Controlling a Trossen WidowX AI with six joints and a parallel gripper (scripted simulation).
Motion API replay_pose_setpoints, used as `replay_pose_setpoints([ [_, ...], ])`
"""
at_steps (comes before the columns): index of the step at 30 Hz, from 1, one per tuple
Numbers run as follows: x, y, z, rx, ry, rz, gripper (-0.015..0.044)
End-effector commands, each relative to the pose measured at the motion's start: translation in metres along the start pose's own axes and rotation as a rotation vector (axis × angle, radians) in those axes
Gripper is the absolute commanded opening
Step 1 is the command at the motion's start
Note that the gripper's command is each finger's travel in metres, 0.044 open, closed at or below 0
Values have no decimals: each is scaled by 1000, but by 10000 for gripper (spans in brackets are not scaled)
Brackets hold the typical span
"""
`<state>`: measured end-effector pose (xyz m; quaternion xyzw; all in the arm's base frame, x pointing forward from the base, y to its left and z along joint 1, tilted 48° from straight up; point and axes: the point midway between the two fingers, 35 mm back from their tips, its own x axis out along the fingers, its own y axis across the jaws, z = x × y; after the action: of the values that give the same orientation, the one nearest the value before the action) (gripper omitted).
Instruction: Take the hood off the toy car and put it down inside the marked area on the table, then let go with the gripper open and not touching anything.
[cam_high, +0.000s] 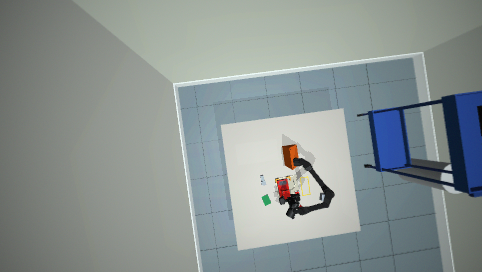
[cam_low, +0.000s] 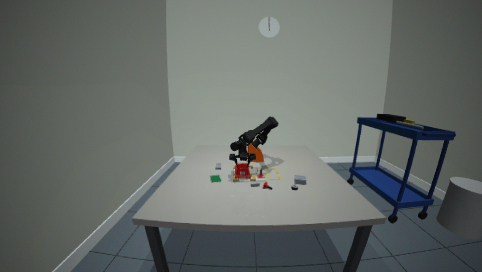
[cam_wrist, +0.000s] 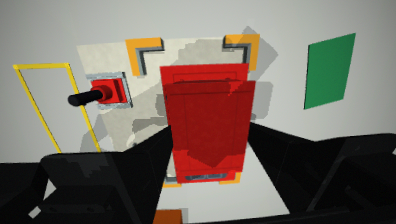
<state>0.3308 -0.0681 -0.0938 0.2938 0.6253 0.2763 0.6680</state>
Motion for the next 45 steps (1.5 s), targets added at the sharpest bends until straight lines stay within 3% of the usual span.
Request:
replay_pose_setpoints([
  [1,-19,-1,4,-12,-12,-11,0],
  [6,-42,0,3,-12,-11,-12,0],
  [11,-36,0,2,2,-10,-4,0],
  [45,-44,133,12,-1,-12,-24,0],
])
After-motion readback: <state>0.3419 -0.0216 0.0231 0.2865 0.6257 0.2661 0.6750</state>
